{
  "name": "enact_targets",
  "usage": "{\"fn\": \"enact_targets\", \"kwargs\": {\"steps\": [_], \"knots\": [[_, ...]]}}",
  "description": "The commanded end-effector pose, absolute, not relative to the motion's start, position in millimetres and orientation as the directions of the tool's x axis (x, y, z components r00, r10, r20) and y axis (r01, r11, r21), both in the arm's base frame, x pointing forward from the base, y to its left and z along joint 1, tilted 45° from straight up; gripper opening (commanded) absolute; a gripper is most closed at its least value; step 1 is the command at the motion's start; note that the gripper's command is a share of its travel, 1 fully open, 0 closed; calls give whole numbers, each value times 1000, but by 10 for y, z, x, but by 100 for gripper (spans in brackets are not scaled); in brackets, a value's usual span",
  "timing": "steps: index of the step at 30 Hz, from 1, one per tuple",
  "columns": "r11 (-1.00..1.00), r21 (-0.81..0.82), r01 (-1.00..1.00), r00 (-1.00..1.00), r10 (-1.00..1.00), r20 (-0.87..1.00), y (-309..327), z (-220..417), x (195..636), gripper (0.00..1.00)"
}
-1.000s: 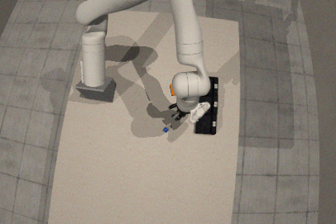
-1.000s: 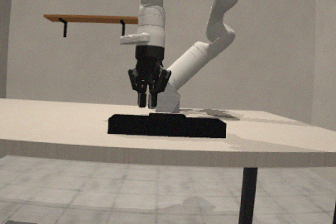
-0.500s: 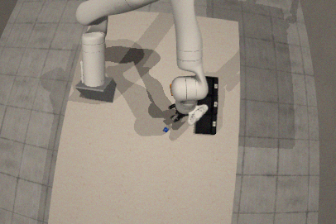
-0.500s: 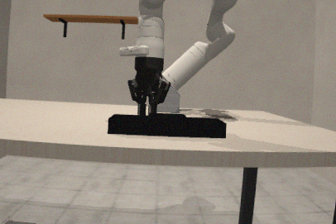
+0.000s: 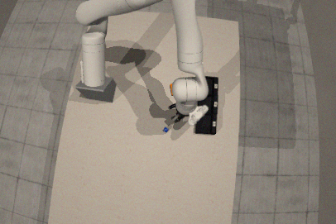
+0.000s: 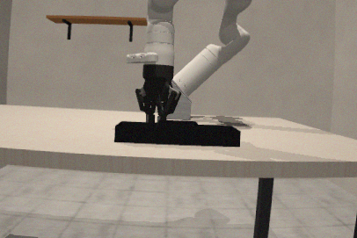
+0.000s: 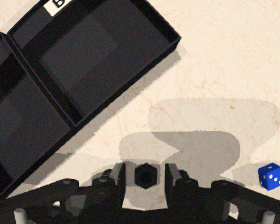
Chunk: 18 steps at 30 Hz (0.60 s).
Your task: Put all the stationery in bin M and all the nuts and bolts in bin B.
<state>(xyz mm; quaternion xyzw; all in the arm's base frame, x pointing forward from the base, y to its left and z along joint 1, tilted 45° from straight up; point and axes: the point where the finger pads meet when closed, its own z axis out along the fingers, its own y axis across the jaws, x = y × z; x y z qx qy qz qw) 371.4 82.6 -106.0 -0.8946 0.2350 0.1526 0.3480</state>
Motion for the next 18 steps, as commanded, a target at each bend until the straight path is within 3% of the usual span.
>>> {"fn": "enact_targets", "kwargs": {"steps": [1,11,12,18], "knots": [[-647,-550,-528,842,-313,-440,835,-1075,3700,31],[-647,-550,-528,842,-313,-440,835,-1076,3706,31],[-647,-550,-528,842,-313,-440,835,-1076,3706,11],[-647,-550,-528,842,-314,-440,835,-1076,3706,11]]}}
